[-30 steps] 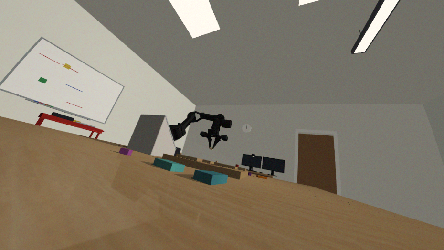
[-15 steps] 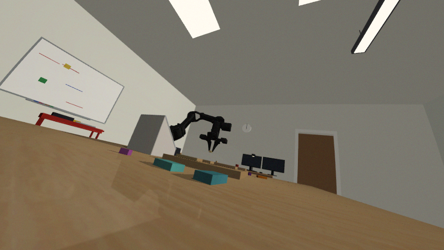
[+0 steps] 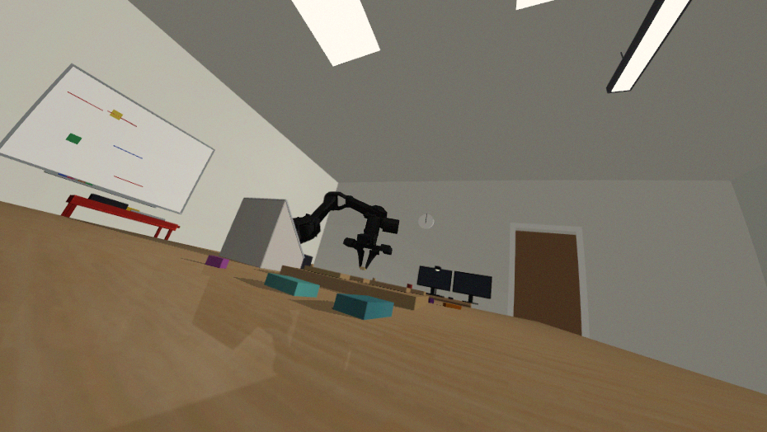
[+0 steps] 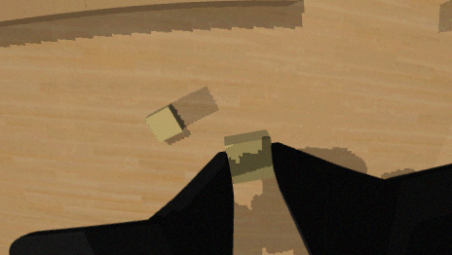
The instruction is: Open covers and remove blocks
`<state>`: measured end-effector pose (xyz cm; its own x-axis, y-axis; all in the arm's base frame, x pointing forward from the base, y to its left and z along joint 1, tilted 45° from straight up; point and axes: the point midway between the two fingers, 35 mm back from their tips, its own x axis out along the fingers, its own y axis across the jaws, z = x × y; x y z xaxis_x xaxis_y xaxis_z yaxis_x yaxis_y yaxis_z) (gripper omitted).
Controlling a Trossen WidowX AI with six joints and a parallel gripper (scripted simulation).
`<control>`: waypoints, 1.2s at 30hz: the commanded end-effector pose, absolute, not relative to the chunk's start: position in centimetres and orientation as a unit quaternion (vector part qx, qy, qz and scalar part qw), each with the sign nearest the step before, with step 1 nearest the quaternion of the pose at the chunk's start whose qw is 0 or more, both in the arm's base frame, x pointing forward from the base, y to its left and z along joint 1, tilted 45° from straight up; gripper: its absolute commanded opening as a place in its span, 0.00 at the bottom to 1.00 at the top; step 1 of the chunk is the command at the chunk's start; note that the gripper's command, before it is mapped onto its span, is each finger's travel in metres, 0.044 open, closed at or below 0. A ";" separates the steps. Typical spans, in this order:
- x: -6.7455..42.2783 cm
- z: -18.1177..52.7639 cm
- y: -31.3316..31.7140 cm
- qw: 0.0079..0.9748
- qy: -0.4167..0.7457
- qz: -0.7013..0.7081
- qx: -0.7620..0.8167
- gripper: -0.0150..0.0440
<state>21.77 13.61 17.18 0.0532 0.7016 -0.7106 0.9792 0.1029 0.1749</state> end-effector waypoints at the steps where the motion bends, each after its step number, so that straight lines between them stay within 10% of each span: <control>1: 21.7 16.6 14.0 0.343 0.657 -0.207 0.638 0.39; 36: 21.4 12.9 18.2 0.337 0.658 -0.201 0.643 0.39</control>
<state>21.53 18.00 13.31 0.0544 0.7131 -0.6990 0.9793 0.0986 0.1768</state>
